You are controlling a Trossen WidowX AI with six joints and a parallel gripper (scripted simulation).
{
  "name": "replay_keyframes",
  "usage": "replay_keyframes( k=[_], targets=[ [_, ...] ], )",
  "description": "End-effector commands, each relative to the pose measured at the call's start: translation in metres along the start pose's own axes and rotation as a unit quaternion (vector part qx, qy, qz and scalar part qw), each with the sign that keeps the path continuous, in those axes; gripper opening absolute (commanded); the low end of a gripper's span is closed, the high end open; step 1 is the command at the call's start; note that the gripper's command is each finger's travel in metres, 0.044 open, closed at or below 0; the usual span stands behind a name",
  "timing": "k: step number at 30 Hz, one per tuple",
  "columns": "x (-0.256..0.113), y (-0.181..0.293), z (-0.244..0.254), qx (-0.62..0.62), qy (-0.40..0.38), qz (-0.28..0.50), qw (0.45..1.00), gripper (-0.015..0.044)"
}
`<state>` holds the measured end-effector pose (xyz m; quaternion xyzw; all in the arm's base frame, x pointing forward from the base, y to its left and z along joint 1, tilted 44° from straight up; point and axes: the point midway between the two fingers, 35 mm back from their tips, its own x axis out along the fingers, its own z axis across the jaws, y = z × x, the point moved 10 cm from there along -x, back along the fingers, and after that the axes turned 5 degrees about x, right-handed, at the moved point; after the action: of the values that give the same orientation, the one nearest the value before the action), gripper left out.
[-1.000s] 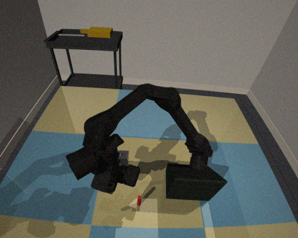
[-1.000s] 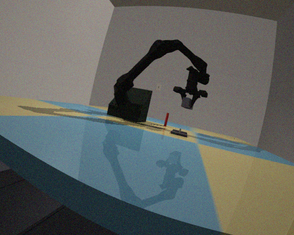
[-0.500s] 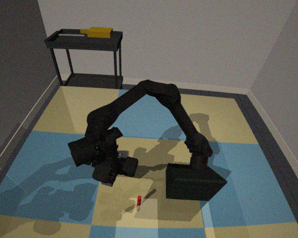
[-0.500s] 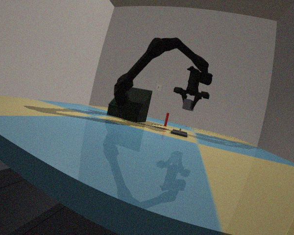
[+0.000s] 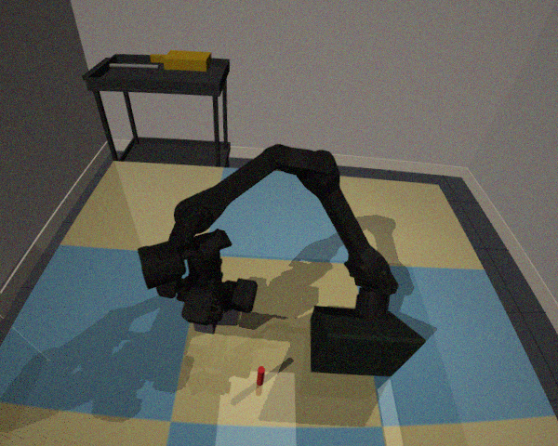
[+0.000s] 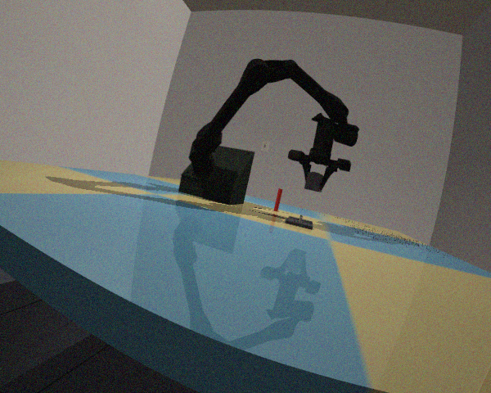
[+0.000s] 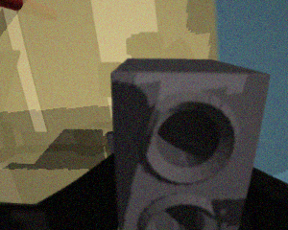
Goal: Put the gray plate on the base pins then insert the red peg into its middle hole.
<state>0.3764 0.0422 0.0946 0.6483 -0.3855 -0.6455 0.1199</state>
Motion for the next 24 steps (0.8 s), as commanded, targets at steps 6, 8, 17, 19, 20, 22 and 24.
replay_keyframes(
  k=[6,8,17,19,20,22,24],
  targets=[
    [0.015,0.028,-0.003,-0.029,0.002,0.005,1.0,0.0],
    [0.018,0.033,-0.004,-0.035,0.002,0.006,0.999,0.0],
    [0.031,0.059,-0.004,-0.06,0.002,0.011,0.998,0.0],
    [0.034,0.064,-0.004,-0.066,0.001,0.012,0.998,0.0],
    [0.035,0.067,-0.004,-0.068,0.001,0.013,0.998,0.0],
    [0.038,0.072,-0.004,-0.074,0.001,0.014,0.997,0.0],
    [0.041,0.077,-0.003,-0.079,0.001,0.016,0.997,0.0]
  ],
)
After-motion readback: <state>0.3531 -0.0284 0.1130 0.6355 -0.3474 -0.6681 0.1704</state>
